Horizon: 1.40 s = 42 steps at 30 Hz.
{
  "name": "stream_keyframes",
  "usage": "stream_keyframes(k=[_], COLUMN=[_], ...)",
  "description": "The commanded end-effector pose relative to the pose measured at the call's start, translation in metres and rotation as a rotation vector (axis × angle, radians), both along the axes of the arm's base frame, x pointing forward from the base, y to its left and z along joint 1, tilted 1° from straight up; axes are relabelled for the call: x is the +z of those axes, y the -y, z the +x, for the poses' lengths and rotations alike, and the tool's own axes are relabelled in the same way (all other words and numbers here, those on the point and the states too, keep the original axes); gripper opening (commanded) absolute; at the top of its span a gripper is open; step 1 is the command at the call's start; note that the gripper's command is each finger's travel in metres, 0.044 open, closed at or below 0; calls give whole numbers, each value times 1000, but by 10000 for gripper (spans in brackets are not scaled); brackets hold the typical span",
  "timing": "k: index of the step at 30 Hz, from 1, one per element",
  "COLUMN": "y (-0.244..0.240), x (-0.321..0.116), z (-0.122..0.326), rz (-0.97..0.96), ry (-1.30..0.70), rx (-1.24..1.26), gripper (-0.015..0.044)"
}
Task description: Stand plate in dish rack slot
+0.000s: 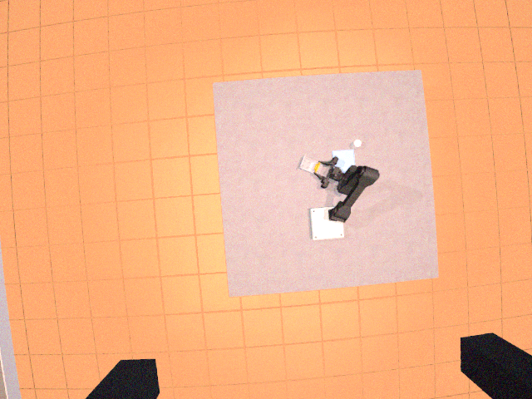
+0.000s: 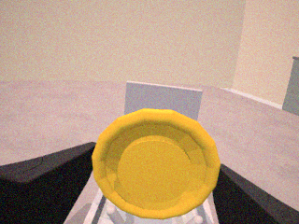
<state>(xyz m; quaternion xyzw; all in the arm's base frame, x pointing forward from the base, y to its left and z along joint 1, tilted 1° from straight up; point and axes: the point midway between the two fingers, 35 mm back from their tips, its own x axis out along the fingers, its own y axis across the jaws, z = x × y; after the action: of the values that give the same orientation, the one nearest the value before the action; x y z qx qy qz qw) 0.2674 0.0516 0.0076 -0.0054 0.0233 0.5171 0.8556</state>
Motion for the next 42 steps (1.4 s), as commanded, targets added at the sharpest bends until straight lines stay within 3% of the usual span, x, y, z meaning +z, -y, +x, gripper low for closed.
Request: stream_keyframes(k=[1,2,17,26,37,42], y=[0,0,0,1,3,3], x=[1,1,0,6,104,116], z=[0,0,0,1,9,9], rz=[1,1,0,1,15,16], ry=[-2,-2,1,4,54,60], rx=[0,0,0,0,13,16], gripper=[0,0,394,400,400,400])
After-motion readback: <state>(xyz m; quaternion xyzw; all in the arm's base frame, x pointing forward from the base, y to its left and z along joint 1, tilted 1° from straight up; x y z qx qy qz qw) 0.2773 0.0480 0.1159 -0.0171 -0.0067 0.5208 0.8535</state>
